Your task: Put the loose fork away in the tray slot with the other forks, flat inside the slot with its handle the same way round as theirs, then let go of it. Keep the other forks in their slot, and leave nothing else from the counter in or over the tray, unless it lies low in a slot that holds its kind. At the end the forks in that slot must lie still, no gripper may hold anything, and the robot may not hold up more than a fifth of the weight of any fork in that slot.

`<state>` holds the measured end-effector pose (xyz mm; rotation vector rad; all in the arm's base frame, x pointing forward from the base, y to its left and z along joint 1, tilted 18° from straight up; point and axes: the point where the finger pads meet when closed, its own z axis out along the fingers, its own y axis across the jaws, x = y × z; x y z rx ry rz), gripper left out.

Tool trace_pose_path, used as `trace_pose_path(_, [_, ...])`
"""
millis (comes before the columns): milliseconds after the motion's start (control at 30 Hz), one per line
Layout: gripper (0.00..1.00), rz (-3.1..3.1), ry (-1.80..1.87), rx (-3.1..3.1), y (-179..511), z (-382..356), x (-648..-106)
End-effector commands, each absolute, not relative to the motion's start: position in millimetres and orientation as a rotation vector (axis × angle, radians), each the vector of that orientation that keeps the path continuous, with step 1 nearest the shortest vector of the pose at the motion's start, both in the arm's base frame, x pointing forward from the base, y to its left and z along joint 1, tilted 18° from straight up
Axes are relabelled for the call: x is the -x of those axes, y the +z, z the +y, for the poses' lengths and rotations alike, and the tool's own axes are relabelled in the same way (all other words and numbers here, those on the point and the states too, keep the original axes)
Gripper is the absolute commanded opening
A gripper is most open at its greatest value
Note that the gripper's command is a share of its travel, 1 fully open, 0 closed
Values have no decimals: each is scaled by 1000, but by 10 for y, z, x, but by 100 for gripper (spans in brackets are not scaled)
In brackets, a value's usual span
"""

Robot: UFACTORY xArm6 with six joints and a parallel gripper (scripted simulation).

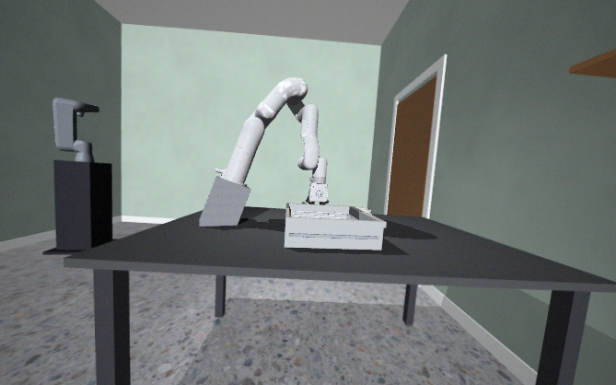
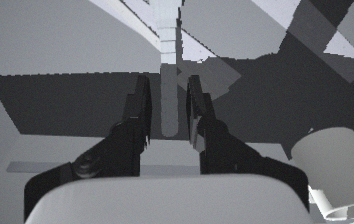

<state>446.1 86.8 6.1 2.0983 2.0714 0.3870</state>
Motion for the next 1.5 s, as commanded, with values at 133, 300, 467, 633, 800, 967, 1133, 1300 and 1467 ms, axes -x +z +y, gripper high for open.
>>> trace_pose_path(133, [30, 2070, 390, -2097, 72, 870, -4470])
trace_pose_path(300, [30, 2070, 390, -2097, 71, 870, -4470])
trace_pose_path(467, [30, 2070, 390, -2097, 48, 872, -4478])
trace_pose_path(633, [30, 2070, 390, -2097, 12, 874, -4489])
trace_pose_path(800, [30, 2070, 390, -2097, -53, 878, -4510])
trace_pose_path(967, [30, 2070, 390, -2097, -100, 881, -4526])
trace_pose_path(1133, [30, 2070, 390, -2097, -131, 883, -4535])
trace_pose_path(1300, [30, 2070, 391, -2097, -159, 885, -4546])
trace_pose_path(1467, [30, 2070, 390, -2097, -190, 887, -4555])
